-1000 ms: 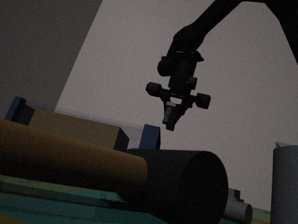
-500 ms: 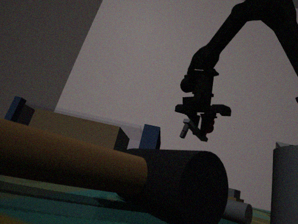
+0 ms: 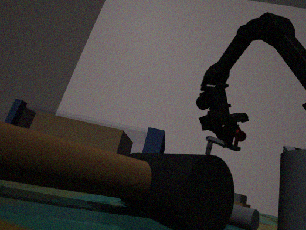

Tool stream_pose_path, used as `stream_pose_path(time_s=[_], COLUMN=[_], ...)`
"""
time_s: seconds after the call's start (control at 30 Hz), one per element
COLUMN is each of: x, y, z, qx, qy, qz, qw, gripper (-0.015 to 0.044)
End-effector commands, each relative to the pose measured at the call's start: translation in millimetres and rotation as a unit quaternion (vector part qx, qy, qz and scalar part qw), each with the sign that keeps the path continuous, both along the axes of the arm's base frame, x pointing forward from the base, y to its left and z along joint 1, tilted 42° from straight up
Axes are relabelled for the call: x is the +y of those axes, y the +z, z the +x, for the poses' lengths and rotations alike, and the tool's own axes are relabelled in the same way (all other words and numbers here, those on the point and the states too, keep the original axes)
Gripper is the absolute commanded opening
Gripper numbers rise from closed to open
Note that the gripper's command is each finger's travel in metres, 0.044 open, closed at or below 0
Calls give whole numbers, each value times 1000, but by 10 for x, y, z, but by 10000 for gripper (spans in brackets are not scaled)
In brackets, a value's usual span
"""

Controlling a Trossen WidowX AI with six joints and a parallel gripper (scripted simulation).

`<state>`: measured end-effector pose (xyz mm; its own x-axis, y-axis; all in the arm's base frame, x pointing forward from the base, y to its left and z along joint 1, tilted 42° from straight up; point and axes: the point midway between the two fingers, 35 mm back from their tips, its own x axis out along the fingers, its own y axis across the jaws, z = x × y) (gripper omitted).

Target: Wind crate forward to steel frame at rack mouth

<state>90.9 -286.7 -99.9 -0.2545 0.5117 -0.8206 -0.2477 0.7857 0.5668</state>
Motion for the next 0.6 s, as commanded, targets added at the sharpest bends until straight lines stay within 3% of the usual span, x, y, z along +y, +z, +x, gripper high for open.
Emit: stream_pose_path(time_s=[0.0,0.57], x=[-40,83], y=[10,-174], z=[-7,3], qx=[15,21], qy=[5,10], qz=[2,8], qw=[1000,1000], gripper=[0,0])
